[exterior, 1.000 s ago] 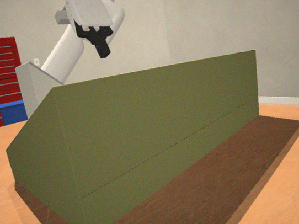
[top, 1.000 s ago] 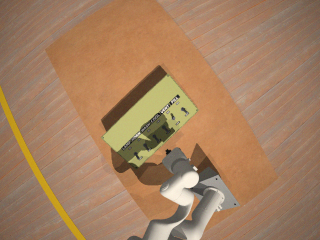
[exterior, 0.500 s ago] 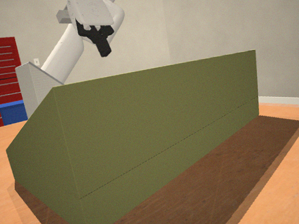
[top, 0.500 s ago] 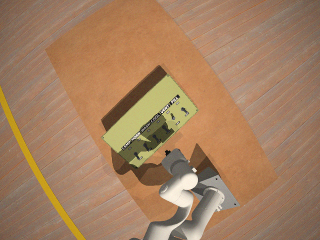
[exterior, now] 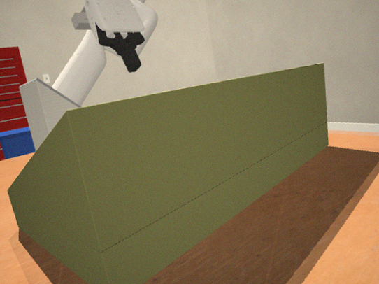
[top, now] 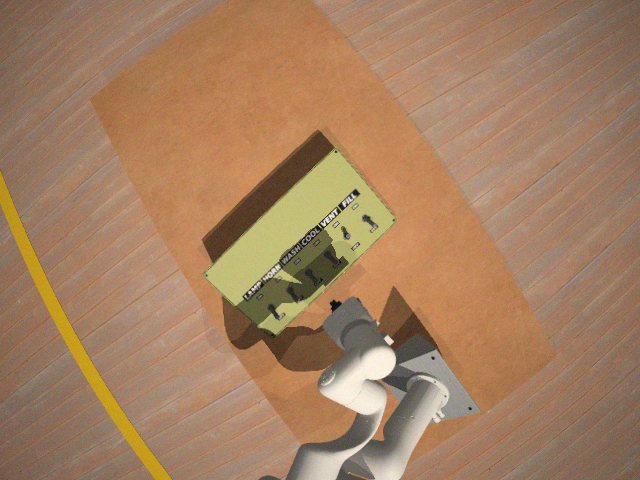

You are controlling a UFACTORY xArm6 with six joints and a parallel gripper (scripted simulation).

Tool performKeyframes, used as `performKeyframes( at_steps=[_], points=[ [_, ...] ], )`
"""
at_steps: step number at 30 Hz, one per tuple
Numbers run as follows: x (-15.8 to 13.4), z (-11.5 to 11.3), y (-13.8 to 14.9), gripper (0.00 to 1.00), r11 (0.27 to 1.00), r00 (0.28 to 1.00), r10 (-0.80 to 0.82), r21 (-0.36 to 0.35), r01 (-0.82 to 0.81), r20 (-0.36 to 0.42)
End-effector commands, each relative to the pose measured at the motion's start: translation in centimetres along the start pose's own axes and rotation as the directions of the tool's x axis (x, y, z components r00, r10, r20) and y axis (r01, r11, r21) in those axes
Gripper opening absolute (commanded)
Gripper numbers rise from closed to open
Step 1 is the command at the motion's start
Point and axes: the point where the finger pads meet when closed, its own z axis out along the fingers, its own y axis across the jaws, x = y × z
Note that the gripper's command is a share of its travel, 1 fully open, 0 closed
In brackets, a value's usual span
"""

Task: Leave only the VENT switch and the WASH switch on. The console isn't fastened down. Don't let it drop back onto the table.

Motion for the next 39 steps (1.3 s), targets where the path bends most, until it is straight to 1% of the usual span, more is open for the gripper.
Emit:
performKeyframes(
  at_steps=[1, 9, 19, 25, 34, 36, 39],
  points=[
    [-0.1, -0.1, 0.0, 0.00, 1.000, 1.000, -0.002, 0.001, 0.002, 0.002],
    [-0.1, 0.1, 0.0, 0.00, 1.000, 1.000, -0.002, 0.001, 0.002, 0.002],
    [-0.1, 1.2, 0.0, 0.00, 1.000, 1.000, -0.002, 0.001, 0.002, 0.002],
    [-0.1, 2.7, 0.0, 0.00, 1.000, 1.000, -0.002, 0.001, 0.002, 0.002],
    [-0.1, 5.7, 0.0, 0.00, 1.000, 1.000, -0.002, 0.002, 0.002, 0.002],
    [-0.1, 5.7, 0.0, 0.00, 1.000, 1.000, -0.002, 0.002, 0.002, 0.002],
    [-0.1, 6.8, 0.0, 0.00, 1.000, 1.000, -0.002, 0.002, 0.002, 0.002]
  ],
)
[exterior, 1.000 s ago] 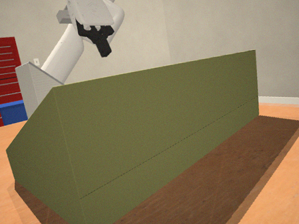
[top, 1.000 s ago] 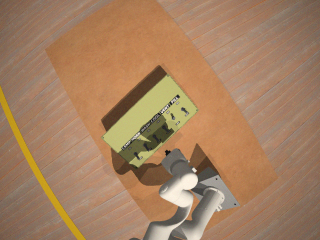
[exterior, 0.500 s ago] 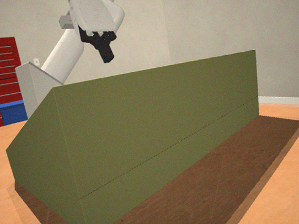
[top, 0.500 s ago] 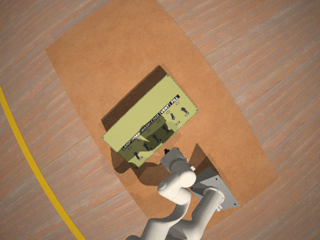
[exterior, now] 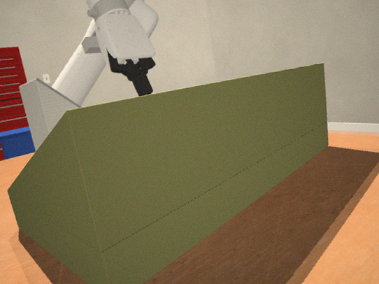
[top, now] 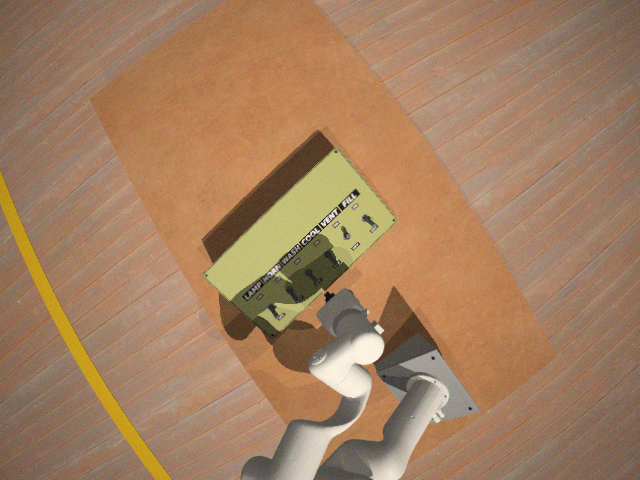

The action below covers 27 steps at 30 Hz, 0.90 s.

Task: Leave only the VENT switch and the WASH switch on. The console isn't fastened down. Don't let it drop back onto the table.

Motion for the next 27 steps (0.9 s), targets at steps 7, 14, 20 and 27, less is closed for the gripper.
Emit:
performKeyframes(
  at_steps=[7, 14, 20, 27],
  points=[
    [-0.2, 3.2, 0.0, 0.00, 1.000, 1.000, -0.002, 0.000, 0.002, 0.003],
    [-0.2, 4.5, 0.0, 0.00, 1.000, 1.000, -0.002, 0.000, 0.002, 0.003],
    [-0.2, 5.4, 0.0, 0.00, 1.000, 1.000, -0.002, 0.000, 0.002, 0.003],
    [-0.2, 5.7, 0.0, 0.00, 1.000, 1.000, -0.002, 0.001, 0.002, 0.003]
  ],
)
